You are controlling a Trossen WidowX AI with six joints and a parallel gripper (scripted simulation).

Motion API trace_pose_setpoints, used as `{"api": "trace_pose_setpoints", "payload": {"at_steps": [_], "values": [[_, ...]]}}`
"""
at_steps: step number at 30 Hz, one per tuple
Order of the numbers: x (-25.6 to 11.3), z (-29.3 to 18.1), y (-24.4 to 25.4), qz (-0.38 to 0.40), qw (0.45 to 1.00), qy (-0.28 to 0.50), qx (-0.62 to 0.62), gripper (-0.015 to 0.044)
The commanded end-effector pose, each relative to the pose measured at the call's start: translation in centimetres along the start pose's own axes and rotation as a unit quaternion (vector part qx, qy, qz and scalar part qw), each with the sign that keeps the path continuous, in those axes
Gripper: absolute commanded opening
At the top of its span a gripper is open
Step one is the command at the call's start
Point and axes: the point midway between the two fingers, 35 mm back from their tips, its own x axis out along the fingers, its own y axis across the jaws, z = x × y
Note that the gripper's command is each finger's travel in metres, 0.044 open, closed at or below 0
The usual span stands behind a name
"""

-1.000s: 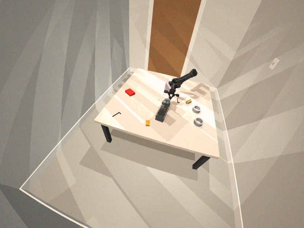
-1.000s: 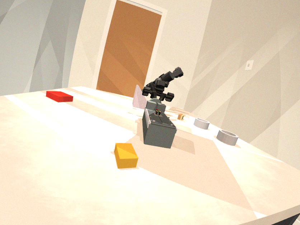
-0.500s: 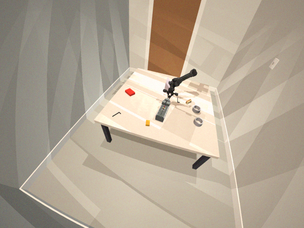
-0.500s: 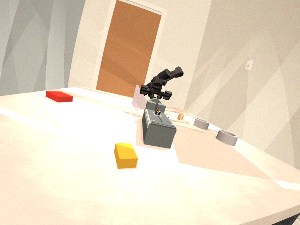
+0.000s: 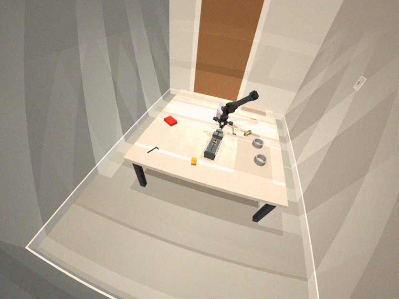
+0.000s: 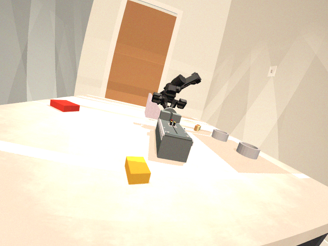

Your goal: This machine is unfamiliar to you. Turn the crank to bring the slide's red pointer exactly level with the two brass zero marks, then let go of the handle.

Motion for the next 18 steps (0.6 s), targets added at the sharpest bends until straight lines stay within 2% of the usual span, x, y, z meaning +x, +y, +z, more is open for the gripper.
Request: {"api": "trace_pose_setpoints", "payload": {"at_steps": [1,18], "values": [[-0.02,-0.04,-0.92,-0.013,1.000,-0.003,0.007,0.0000],[0.31,-0.34,-1.79,-0.013,1.000,-0.003,0.007,0.0000]]}}
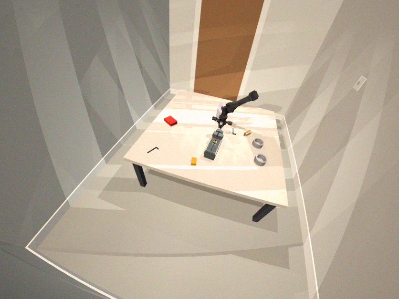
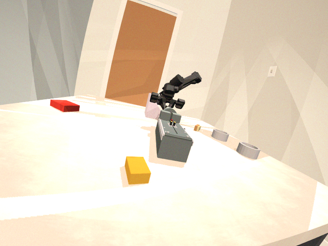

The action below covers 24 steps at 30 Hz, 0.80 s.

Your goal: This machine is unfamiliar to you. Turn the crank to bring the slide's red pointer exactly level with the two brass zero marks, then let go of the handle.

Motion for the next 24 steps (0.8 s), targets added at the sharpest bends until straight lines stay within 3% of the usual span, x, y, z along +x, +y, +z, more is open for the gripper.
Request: {"api": "trace_pose_setpoints", "payload": {"at_steps": [1,24], "values": [[0.2,-0.2,-0.9,-0.011,1.000,0.001,0.006,0.0000],[1.8,-1.8,-2.1,-0.011,1.000,0.001,0.006,0.0000]]}}
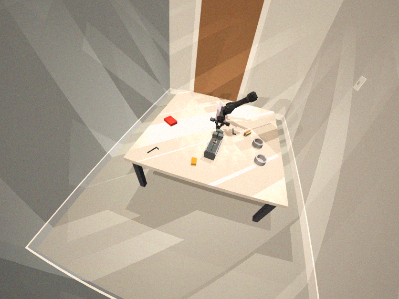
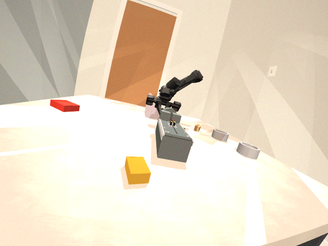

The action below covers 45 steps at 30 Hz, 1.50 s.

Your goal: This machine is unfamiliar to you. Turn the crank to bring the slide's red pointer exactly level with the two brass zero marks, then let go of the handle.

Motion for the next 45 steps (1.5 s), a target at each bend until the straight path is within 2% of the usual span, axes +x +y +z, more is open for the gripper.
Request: {"api": "trace_pose_setpoints", "payload": {"at_steps": [1,24,45], "values": [[0.6,-0.6,-0.3,-0.005,1.000,0.004,0.004,0.0000],[2.8,-2.7,1.6,-0.005,1.000,0.005,0.005,0.0000],[3.0,-3.0,3.3,-0.005,1.000,0.005,0.005,0.0000]]}}
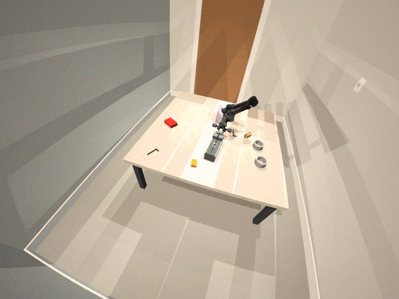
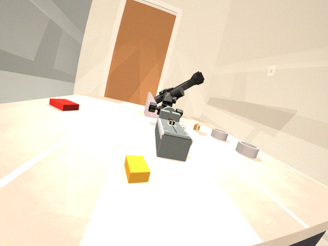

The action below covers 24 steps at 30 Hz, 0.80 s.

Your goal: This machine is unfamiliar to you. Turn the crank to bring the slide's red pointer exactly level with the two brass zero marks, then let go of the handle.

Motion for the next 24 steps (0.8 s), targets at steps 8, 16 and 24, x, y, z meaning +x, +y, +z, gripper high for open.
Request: {"api": "trace_pose_setpoints", "payload": {"at_steps": [8,16,24], "values": [[0.05,-0.07,1.12,0.013,1.000,0.005,-0.006,0.0000],[0.00,-0.04,1.36,0.013,1.000,0.005,-0.006,0.0000],[-0.09,0.01,1.63,0.013,1.000,0.005,-0.006,0.0000]]}}
